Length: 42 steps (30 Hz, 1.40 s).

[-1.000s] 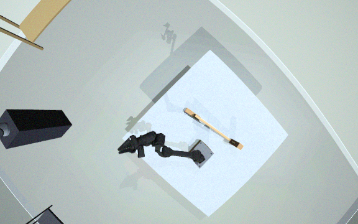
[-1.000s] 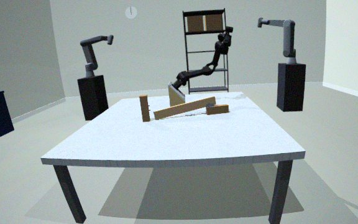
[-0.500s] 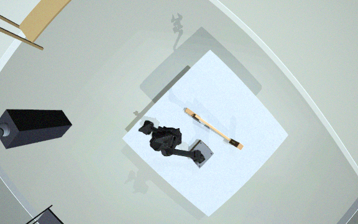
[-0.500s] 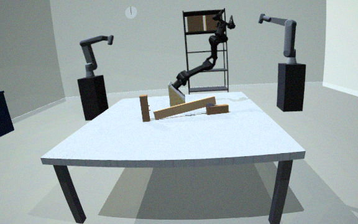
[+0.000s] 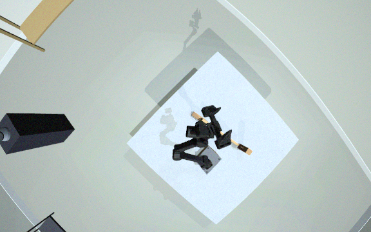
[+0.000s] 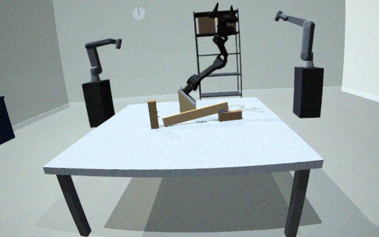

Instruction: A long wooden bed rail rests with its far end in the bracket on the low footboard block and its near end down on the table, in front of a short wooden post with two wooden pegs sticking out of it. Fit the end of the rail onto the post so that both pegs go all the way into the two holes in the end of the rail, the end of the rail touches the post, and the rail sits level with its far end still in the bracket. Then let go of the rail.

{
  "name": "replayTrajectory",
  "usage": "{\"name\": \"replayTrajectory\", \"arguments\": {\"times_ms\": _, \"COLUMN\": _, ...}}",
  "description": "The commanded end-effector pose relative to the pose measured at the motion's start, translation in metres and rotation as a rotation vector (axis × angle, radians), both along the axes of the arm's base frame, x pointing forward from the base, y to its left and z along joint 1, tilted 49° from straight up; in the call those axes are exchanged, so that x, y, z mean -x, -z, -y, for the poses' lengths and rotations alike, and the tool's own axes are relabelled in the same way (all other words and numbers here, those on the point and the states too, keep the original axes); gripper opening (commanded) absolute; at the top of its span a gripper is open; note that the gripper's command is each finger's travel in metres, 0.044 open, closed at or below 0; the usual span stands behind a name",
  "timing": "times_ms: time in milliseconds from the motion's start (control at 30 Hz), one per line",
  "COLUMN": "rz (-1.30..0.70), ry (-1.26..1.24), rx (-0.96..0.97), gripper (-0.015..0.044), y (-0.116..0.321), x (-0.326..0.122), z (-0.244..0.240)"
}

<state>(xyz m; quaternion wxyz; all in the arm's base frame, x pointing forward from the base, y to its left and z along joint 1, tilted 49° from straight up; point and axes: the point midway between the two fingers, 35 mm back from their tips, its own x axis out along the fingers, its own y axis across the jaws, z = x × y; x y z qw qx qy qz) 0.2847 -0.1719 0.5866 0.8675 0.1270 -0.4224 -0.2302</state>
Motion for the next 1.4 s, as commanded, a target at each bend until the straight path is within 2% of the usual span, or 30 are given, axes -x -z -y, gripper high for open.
{"name": "replayTrajectory", "arguments": {"times_ms": 0, "rz": -0.26, "ry": 0.022, "rx": 0.059, "gripper": 0.044, "y": 0.045, "x": -0.052, "z": 0.004}}
{"name": "replayTrajectory", "arguments": {"times_ms": 367, "rz": -0.962, "ry": 0.012, "rx": 0.354, "gripper": 0.044, "y": 0.203, "x": -0.157, "z": -0.001}}
{"name": "replayTrajectory", "arguments": {"times_ms": 667, "rz": -1.354, "ry": -0.215, "rx": 0.6, "gripper": 0.044, "y": 0.334, "x": -0.193, "z": -0.033}}
{"name": "replayTrajectory", "arguments": {"times_ms": 867, "rz": -1.598, "ry": -0.404, "rx": 0.86, "gripper": 0.044, "y": 0.425, "x": -0.188, "z": -0.055}}
{"name": "replayTrajectory", "arguments": {"times_ms": 1033, "rz": -1.705, "ry": -0.655, "rx": 1.11, "gripper": 0.044, "y": 0.496, "x": -0.169, "z": -0.083}}
{"name": "replayTrajectory", "arguments": {"times_ms": 1200, "rz": -1.689, "ry": -0.99, "rx": 1.371, "gripper": 0.044, "y": 0.561, "x": -0.133, "z": -0.121}}
{"name": "replayTrajectory", "arguments": {"times_ms": 1367, "rz": -1.53, "ry": -1.336, "rx": 1.571, "gripper": 0.044, "y": 0.607, "x": -0.087, "z": -0.158}}
